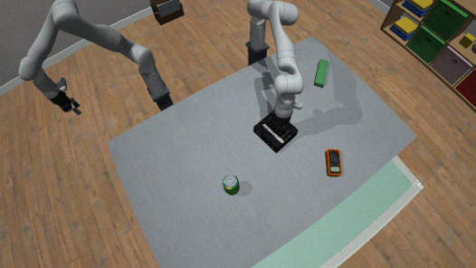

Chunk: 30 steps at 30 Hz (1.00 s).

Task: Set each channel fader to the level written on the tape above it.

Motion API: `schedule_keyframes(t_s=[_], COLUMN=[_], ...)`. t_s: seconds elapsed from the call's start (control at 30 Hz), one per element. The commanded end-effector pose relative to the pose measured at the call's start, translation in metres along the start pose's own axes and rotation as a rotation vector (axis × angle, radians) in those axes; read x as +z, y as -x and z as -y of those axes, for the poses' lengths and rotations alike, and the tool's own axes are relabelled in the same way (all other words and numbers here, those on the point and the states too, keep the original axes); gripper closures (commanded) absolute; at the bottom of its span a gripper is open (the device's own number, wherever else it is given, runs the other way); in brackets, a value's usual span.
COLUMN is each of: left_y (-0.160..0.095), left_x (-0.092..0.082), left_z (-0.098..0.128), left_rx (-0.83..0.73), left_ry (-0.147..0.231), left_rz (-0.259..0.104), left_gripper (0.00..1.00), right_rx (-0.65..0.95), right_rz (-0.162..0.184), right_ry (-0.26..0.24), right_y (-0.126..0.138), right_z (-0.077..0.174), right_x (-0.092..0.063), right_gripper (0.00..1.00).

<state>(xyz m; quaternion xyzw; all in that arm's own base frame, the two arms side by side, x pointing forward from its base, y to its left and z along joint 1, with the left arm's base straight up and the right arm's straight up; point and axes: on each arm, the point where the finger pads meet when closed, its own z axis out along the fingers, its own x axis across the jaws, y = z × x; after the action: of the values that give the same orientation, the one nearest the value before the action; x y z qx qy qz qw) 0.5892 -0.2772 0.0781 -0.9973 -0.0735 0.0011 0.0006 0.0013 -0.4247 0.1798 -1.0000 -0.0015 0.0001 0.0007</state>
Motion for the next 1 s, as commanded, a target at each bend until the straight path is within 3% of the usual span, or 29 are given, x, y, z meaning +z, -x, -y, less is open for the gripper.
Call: schedule_keyframes(t_s=[0.0,0.97], left_y=[-0.0005,-0.0005], left_x=[-0.0014,-0.0014], left_z=[-0.0004,0.0048], left_rx=[0.0,0.0], left_ry=[0.001,0.001], left_rz=[-0.002,-0.002], left_gripper=[1.0,1.0], right_rx=[0.0,0.0], right_rz=[0.0,0.0], right_ry=[0.002,0.002], right_y=[0.0,0.0], right_z=[-0.0004,-0.0004], right_x=[-0.0006,-0.0006], right_gripper=[0.0,0.0])
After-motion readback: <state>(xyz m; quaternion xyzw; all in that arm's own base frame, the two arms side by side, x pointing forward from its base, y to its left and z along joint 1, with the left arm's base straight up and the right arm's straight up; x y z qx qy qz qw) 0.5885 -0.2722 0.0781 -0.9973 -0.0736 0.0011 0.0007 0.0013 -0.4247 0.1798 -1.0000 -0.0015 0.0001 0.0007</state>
